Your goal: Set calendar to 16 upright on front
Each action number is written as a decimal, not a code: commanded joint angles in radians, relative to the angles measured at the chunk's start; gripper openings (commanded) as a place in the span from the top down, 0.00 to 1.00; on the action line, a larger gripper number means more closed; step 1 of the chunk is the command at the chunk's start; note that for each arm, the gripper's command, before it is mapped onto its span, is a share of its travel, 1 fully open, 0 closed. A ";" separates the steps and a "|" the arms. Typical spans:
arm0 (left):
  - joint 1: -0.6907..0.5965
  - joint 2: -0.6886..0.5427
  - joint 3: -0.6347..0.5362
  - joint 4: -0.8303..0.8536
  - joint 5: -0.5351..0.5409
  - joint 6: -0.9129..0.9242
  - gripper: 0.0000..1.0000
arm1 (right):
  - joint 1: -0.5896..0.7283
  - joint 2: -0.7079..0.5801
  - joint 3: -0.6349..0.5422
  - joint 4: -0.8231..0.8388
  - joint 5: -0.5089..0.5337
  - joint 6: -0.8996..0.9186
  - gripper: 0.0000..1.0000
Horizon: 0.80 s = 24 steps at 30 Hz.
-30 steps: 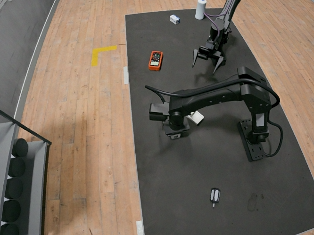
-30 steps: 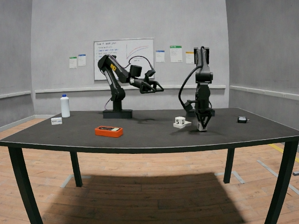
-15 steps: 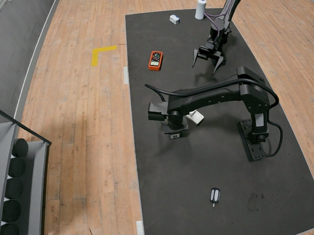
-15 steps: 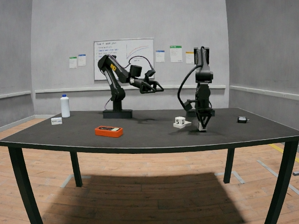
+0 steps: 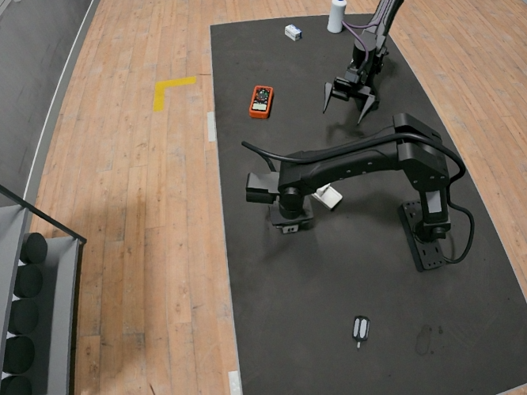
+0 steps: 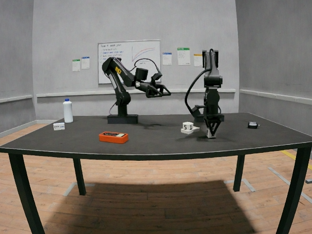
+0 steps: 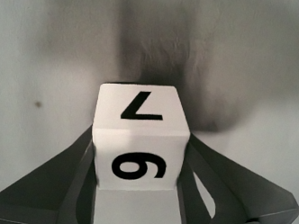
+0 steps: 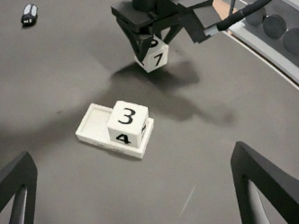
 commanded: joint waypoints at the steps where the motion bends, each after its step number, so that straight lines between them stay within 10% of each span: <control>1: -0.008 -0.026 0.010 0.026 0.021 0.003 0.65 | 0.003 -0.001 0.008 0.015 0.002 0.003 0.00; 22: 0.002 -0.038 -0.048 0.050 0.021 0.010 0.65 | 0.003 -0.001 0.008 0.015 0.002 0.003 0.00; 24: 0.002 -0.038 -0.048 0.050 0.021 0.010 0.53 | 0.003 -0.001 0.008 0.015 0.002 0.003 0.00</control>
